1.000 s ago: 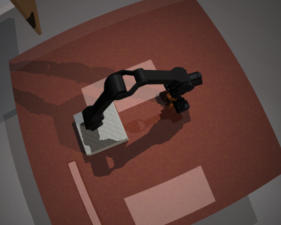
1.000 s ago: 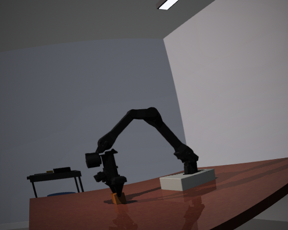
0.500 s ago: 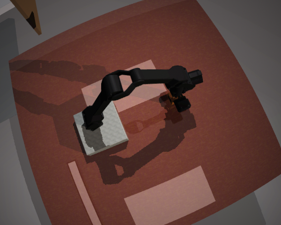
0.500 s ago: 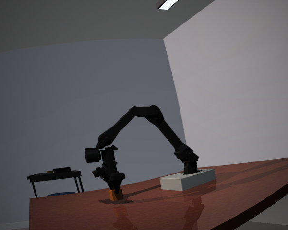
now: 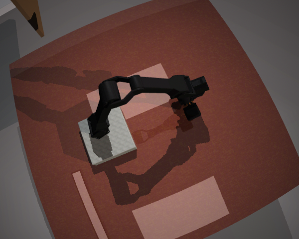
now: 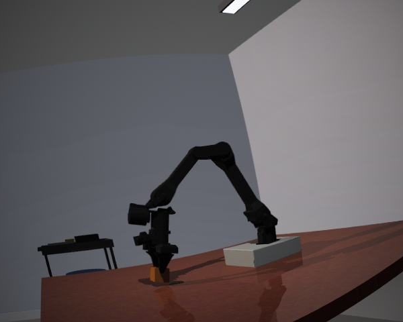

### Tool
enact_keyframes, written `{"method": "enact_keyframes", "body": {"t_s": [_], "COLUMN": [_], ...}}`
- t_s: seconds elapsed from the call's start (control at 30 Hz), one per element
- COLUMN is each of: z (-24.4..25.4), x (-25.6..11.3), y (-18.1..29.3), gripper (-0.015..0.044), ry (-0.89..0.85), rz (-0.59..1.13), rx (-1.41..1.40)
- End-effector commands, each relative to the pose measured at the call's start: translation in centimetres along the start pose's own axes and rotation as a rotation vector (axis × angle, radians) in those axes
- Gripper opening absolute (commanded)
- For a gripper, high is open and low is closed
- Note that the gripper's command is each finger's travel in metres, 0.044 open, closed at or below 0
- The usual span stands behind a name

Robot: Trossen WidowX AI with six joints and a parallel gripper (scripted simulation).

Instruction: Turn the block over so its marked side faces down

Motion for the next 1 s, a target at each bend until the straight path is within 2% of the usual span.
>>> {"method": "enact_keyframes", "body": {"t_s": [0.0,0.47,0.67,0.97], "z": [0.1,0.4,0.4,0.3], "x": [-0.3,-0.6,-0.5,1.6], "y": [0.2,1.2,1.3,1.1], "gripper": [0.0000,0.0000,0.0000,0.0000], "ry": [0.012,0.062,0.064,0.091], "rz": [-0.064,-0.256,-0.267,-0.391], "rx": [0.003,0.000,0.000,0.005]}}
Point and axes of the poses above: the point midway between the two fingers, 35 mm back from their tips, its own x axis out along the fingers, its own z axis across the jaws, y = z × x, the point moved 2 cm from there along -x, back along the fingers, and after that the axes turned 14 degrees about -x, right-handed, at the moved point
